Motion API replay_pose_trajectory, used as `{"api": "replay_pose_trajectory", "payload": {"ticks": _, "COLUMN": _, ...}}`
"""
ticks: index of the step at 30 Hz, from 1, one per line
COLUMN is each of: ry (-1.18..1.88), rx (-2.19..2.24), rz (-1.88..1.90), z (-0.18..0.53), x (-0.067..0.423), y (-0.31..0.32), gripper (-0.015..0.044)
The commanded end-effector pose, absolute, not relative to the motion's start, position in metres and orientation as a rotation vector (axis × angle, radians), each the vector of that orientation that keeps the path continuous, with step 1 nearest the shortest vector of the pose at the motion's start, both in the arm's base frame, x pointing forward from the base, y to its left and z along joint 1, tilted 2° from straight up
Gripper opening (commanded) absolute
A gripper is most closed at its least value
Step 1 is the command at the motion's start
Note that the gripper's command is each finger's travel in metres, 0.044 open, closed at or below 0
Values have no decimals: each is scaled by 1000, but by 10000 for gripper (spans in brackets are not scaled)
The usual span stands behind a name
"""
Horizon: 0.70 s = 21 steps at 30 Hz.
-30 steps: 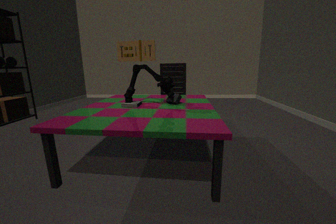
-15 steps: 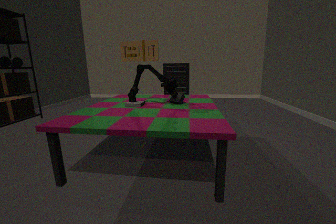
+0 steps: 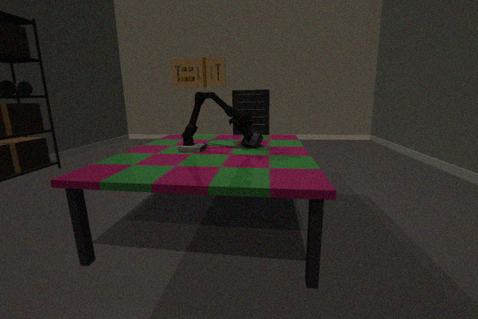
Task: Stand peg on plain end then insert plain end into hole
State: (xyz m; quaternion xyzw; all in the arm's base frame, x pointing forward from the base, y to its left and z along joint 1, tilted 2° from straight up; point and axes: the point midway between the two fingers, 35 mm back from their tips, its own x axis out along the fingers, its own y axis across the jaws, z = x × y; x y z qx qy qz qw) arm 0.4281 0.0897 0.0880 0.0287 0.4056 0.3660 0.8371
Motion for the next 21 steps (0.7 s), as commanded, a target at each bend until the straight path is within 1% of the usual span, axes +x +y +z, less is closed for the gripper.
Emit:
{"api": "replay_pose_trajectory", "payload": {"ticks": 1, "ry": 858, "rx": 61, "rz": 774, "z": 88, "x": 428, "y": 90, "gripper": 105}}
{"api": "replay_pose_trajectory", "payload": {"ticks": 14, "ry": 860, "rx": 60, "rz": 774, "z": 92, "x": 426, "y": 86, "gripper": 440}}
{"api": "replay_pose_trajectory", "payload": {"ticks": 21, "ry": 864, "rx": 59, "rz": 772, "z": 102, "x": 421, "y": 74, "gripper": 440}}
